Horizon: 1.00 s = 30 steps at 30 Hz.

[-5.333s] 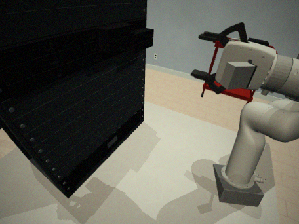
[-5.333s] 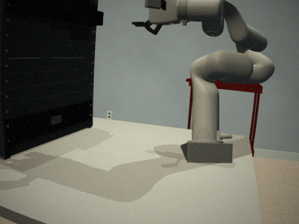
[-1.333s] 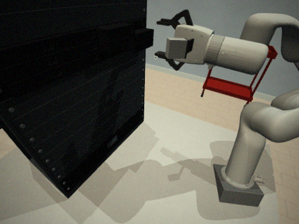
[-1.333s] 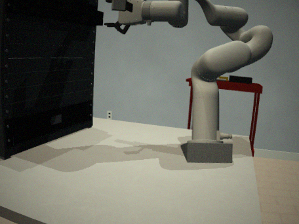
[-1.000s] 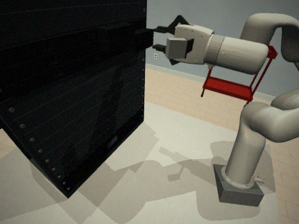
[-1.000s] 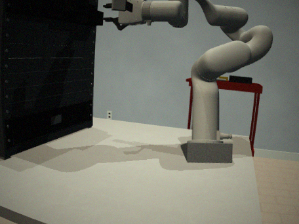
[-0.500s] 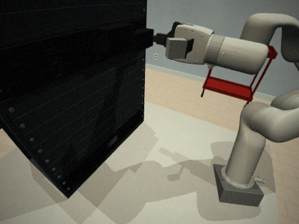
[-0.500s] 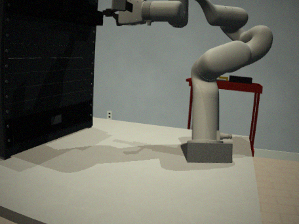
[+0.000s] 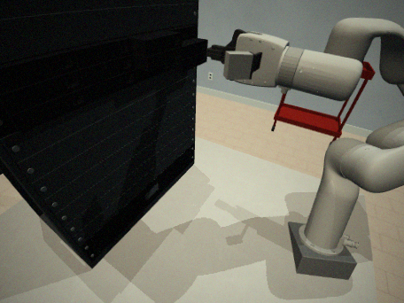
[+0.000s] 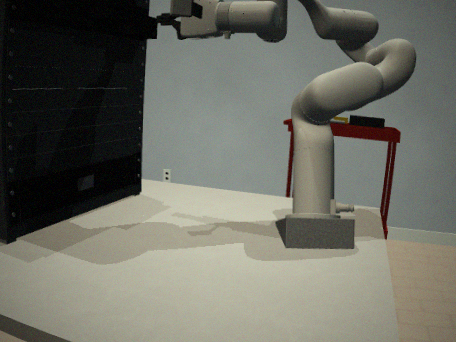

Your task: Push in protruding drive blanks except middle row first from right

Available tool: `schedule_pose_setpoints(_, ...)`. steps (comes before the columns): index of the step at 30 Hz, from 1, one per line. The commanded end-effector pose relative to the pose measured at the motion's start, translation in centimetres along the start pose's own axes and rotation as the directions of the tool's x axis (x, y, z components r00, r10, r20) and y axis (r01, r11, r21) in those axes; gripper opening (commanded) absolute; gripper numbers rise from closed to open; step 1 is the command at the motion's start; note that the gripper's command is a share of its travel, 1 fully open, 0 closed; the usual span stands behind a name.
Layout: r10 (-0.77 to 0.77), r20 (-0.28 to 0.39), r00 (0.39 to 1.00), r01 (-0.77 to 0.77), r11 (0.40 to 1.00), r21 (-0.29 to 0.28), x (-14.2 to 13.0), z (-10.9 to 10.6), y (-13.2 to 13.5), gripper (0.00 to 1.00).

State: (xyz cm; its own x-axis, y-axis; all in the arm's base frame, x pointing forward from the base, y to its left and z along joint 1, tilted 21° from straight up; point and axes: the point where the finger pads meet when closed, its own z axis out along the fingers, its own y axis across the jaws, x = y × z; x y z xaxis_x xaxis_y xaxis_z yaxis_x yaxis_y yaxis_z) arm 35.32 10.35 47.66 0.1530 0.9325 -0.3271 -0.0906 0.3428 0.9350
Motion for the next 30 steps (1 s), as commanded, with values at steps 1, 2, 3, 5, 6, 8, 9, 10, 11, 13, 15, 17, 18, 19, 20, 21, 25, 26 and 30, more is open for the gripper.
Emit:
schedule_pose_setpoints(1, 0.001, 0.000, 1.000, -0.001, 1.000, -0.003, 0.1, 0.0, 0.2, 0.00)
schedule_pose_setpoints(2, 0.001, 0.000, 1.000, -0.001, 1.000, -0.003, 0.1, 0.0, 0.2, 0.00)
schedule_pose_setpoints(3, 0.001, 0.000, 1.000, -0.001, 1.000, -0.003, 0.1, 0.0, 0.2, 0.00)
schedule_pose_setpoints(5, 0.001, 0.000, 1.000, -0.001, 1.000, -0.003, 0.4, -0.1, 0.2, 0.00)
schedule_pose_setpoints(6, 0.001, 0.000, 1.000, -0.001, 1.000, -0.003, 0.6, -0.1, 0.2, 0.00)
schedule_pose_setpoints(8, 0.001, 0.000, 1.000, -0.001, 1.000, -0.003, 1.1, -0.3, 0.2, 0.00)
schedule_pose_setpoints(9, 0.001, 0.000, 1.000, -0.001, 1.000, -0.003, 1.5, -0.3, 0.2, 0.00)
schedule_pose_setpoints(10, 0.001, 0.000, 1.000, -0.001, 1.000, -0.003, 1.9, -0.4, 0.2, 0.00)
schedule_pose_setpoints(11, 0.001, 0.000, 1.000, -0.001, 1.000, -0.003, 2.3, -0.5, 0.2, 0.00)
schedule_pose_setpoints(13, 0.001, 0.000, 1.000, -0.001, 1.000, -0.003, 3.3, -0.7, 0.2, 0.00)
schedule_pose_setpoints(15, 0.001, 0.000, 1.000, -0.001, 1.000, -0.003, 4.4, -1.0, 0.1, 0.00)
schedule_pose_setpoints(17, 0.001, 0.000, 1.000, -0.001, 1.000, -0.003, 5.6, -1.2, 0.1, 0.00)
schedule_pose_setpoints(18, 0.001, 0.000, 1.000, -0.001, 1.000, -0.003, 6.3, -1.4, 0.1, 0.00)
schedule_pose_setpoints(19, 0.001, 0.000, 1.000, -0.001, 1.000, -0.003, 6.3, -1.4, 0.1, 0.00)
schedule_pose_setpoints(20, 0.001, 0.000, 1.000, -0.001, 1.000, -0.003, 6.3, -1.4, 0.1, 0.00)
schedule_pose_setpoints(21, 0.001, 0.000, 1.000, -0.001, 1.000, -0.003, 6.9, -1.5, 0.1, 0.00)
schedule_pose_setpoints(25, 0.001, 0.000, 1.000, -0.001, 1.000, -0.003, 9.0, -2.0, 0.1, 0.00)
schedule_pose_setpoints(26, 0.001, 0.000, 1.000, -0.001, 1.000, -0.003, 9.4, -2.1, 0.1, 0.00)
schedule_pose_setpoints(30, 0.001, 0.000, 1.000, -0.001, 1.000, -0.003, 10.6, -2.3, 0.1, 0.00)
